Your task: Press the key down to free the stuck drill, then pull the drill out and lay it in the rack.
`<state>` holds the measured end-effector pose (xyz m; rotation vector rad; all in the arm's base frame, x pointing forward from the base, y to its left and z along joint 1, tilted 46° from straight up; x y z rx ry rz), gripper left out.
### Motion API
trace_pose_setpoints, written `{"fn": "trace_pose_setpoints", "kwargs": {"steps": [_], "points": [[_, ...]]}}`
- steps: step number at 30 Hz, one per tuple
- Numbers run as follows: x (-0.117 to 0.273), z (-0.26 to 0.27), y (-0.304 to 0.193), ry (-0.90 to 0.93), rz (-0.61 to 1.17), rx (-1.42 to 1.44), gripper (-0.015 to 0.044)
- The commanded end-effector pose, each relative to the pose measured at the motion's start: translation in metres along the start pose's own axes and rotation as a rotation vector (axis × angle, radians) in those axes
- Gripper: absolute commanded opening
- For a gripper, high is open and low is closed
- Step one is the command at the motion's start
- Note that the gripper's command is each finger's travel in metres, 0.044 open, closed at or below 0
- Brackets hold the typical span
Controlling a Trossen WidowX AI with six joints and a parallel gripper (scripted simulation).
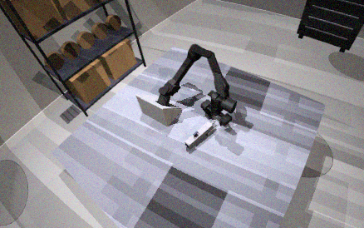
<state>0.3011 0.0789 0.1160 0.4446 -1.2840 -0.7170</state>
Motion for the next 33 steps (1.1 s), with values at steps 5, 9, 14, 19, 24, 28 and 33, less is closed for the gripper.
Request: {"fn": "trace_pose_setpoints", "kwargs": {"steps": [5, 9, 14, 19, 24, 28, 33], "points": [[-0.013, 0.001, -0.004, 0.004, -0.004, -0.009, 0.044], [-0.019, 0.0, -0.006, 0.004, -0.004, -0.009, 0.044], [-0.027, 0.001, -0.008, 0.005, -0.005, -0.009, 0.044], [-0.034, 0.001, -0.01, 0.005, -0.006, -0.009, 0.044], [-0.032, 0.0, -0.009, 0.002, -0.002, 0.0, 0.0361], [-0.032, 0.0, -0.009, 0.002, -0.002, 0.0, 0.0256], [-0.032, 0.0, -0.009, 0.002, -0.002, 0.0, 0.0125]]}}
Point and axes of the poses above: the point midway between the two fingers, 35 mm back from their tips, its own x axis back along the fingers, its own z axis across the jaws, y = z × x, the point moved 9 cm from there along x, back along the fingers, and after that the axes turned 8 degrees about -x, right-handed, at the moved point
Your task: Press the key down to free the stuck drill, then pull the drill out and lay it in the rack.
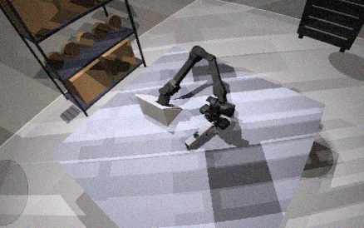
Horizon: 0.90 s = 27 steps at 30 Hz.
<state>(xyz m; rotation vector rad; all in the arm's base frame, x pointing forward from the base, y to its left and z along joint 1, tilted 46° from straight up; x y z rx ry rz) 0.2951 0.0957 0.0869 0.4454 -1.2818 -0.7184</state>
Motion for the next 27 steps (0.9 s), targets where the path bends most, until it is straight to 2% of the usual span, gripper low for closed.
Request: {"fn": "trace_pose_setpoints", "kwargs": {"steps": [1, 3, 10, 27], "points": [[0.001, 0.0, 0.0, 0.0, 0.0, 0.001, 0.0099], [0.001, 0.0, 0.0, 0.0, 0.0, 0.001, 0.0046], [0.001, 0.0, 0.0, 0.0, 0.0, 0.001, 0.0], [0.002, 0.002, 0.016, 0.003, -0.005, -0.007, 0.0]]}}
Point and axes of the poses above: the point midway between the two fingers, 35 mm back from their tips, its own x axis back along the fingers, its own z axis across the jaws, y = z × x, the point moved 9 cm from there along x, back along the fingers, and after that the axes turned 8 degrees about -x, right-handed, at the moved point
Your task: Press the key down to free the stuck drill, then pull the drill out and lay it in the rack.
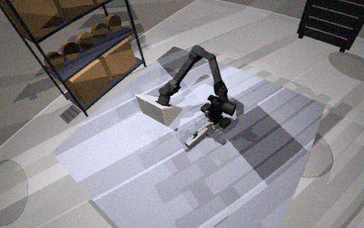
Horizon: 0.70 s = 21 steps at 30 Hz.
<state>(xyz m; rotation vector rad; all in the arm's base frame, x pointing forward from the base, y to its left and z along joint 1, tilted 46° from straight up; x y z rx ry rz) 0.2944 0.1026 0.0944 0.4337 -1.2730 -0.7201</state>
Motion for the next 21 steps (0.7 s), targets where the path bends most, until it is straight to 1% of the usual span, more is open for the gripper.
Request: {"fn": "trace_pose_setpoints", "kwargs": {"steps": [1, 21], "points": [[0.001, -0.001, 0.007, -0.001, -0.01, 0.005, 0.0], [0.006, 0.001, 0.034, -0.002, -0.011, 0.005, 0.0]]}}
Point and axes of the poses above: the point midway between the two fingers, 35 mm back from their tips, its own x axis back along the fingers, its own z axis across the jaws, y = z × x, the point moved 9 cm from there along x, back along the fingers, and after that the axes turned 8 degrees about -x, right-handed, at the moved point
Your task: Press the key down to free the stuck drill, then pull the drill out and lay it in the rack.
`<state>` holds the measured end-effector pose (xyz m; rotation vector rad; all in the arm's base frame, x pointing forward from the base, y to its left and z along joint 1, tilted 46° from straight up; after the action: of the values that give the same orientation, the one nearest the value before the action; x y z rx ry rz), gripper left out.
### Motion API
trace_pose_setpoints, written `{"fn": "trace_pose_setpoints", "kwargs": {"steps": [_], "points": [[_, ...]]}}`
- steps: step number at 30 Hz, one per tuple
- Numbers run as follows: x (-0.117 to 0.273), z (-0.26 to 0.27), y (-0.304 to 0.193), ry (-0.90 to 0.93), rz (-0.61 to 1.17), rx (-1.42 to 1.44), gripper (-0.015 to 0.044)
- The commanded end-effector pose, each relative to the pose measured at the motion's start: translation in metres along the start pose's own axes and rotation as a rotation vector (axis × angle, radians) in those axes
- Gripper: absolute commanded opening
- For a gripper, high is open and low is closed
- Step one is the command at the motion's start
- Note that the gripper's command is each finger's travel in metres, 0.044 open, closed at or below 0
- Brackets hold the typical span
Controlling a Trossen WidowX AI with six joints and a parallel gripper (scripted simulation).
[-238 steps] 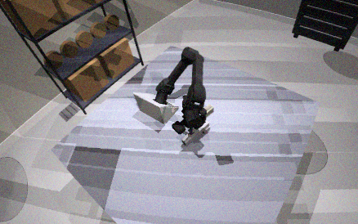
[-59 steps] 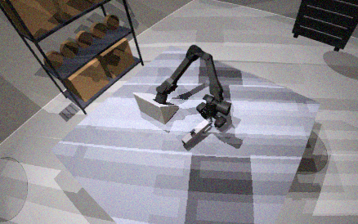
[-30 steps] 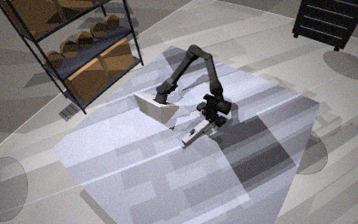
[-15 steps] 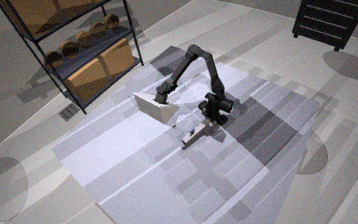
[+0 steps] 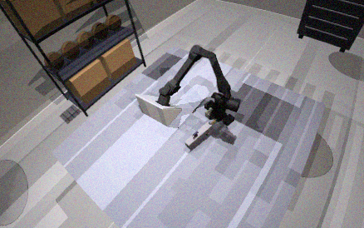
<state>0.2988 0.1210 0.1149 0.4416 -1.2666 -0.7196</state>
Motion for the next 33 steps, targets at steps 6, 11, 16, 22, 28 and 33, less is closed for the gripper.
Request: {"fn": "trace_pose_setpoints", "kwargs": {"steps": [6, 11, 16, 22, 28, 33], "points": [[0.0, 0.0, 0.003, 0.0, 0.0, 0.0, 0.0105], [0.0, 0.0, 0.003, 0.0, 0.0, 0.0, 0.0236], [0.0, 0.0, 0.001, -0.004, -0.003, 0.001, 0.0368], [-0.001, -0.001, -0.001, -0.009, -0.006, 0.002, 0.044], [-0.002, -0.001, -0.004, -0.009, -0.006, 0.002, 0.044], [-0.003, -0.002, -0.006, -0.009, -0.006, 0.002, 0.044]]}}
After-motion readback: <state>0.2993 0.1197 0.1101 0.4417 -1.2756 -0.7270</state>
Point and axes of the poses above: the point midway between the two fingers, 35 mm back from their tips, its own x axis back along the fingers, its own z axis across the jaws, y = z × x, the point moved 9 cm from there along x, back along the fingers, and after that the axes turned 8 degrees about -x, right-handed, at the moved point
